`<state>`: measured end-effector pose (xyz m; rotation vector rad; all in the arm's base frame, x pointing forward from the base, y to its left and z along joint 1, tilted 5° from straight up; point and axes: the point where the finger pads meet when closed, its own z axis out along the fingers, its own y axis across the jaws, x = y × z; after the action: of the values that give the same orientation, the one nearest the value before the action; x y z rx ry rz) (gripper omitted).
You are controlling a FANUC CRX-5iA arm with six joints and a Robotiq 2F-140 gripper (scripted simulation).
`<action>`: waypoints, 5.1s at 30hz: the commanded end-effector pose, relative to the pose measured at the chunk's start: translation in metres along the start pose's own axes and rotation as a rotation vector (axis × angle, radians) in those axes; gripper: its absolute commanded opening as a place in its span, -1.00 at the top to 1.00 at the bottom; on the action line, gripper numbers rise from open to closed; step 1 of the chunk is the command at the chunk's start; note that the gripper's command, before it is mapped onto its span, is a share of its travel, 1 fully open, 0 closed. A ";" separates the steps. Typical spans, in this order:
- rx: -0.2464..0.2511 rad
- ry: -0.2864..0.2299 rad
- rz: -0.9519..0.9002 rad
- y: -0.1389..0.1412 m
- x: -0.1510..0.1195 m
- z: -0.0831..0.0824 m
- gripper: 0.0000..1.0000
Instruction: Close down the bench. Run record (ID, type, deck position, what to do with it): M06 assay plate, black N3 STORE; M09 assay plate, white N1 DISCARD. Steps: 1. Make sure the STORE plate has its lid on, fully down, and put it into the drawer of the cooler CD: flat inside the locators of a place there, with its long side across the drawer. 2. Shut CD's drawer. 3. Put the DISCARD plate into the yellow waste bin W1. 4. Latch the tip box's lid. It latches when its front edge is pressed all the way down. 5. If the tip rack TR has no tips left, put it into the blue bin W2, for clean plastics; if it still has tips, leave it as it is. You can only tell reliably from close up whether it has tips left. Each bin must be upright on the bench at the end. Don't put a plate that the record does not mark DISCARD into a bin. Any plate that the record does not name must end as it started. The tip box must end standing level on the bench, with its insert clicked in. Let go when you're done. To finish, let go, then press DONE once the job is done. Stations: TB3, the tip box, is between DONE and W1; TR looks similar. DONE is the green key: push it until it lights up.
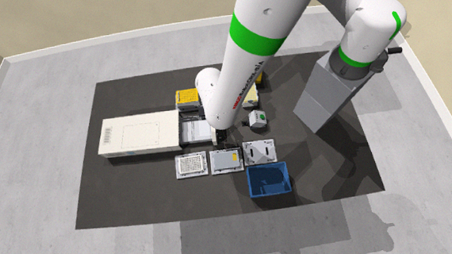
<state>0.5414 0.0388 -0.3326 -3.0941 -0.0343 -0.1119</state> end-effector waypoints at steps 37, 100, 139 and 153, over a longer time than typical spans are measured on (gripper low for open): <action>0.000 0.002 0.000 0.000 0.001 -0.048 -0.76; 0.000 0.002 -0.030 -0.068 -0.004 -0.094 -0.40; 0.001 0.002 -0.030 -0.188 -0.012 -0.102 -0.40; 0.001 0.002 -0.030 -0.188 -0.012 -0.092 -0.40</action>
<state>0.5170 0.2211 -0.2307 -3.0945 -0.0798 -0.1128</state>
